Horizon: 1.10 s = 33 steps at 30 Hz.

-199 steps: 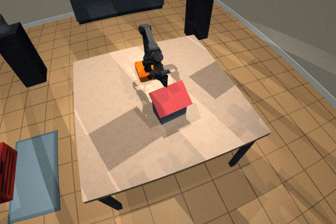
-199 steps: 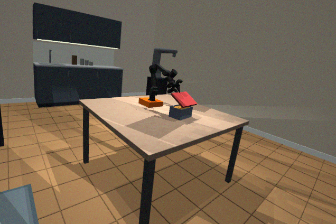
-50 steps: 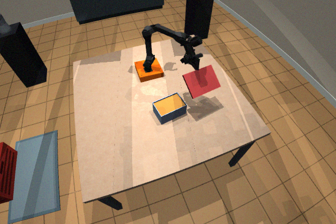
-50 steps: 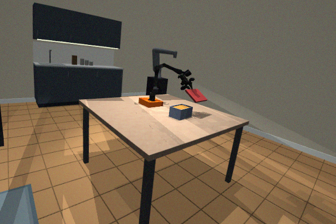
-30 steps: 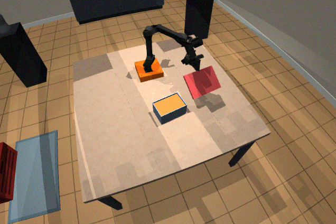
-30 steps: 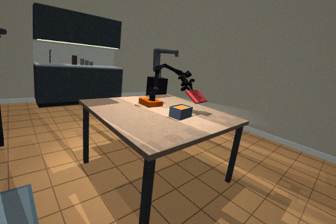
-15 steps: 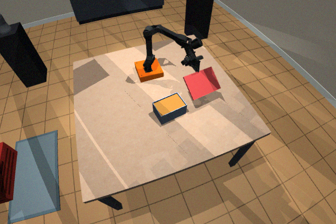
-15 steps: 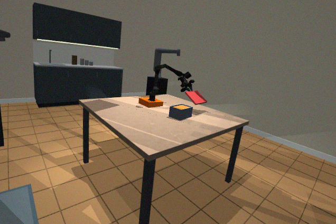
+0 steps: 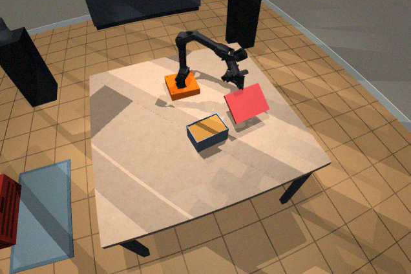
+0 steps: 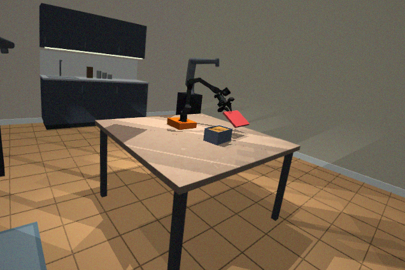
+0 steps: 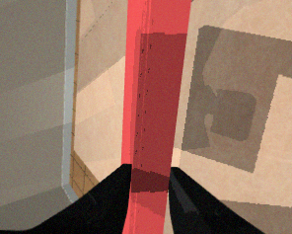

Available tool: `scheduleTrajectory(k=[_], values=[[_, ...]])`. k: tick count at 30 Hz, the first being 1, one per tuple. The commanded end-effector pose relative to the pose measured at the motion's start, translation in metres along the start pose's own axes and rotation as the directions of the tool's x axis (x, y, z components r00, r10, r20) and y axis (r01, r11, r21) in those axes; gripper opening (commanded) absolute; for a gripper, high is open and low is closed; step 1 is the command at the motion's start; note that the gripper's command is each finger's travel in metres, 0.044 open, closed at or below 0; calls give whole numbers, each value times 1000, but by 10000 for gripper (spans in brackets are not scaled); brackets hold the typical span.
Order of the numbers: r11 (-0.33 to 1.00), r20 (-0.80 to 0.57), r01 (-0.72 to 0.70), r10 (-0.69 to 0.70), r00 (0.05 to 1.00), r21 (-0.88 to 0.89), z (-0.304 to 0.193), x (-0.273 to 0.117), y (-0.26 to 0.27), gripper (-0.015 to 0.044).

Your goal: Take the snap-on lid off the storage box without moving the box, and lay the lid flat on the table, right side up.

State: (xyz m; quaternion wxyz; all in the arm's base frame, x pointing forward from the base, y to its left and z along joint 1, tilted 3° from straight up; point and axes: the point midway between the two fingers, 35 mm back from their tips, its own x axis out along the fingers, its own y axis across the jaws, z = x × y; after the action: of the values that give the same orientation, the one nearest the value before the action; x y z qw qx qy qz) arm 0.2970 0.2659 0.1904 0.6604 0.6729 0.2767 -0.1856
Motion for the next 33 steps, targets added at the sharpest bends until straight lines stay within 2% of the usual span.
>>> scheduleTrajectory(k=[1,33], values=[[1000,2,-7,7,1000,5,0,2,-1,0],[1000,2,-7,7,1000,5,0,19,-21,0]])
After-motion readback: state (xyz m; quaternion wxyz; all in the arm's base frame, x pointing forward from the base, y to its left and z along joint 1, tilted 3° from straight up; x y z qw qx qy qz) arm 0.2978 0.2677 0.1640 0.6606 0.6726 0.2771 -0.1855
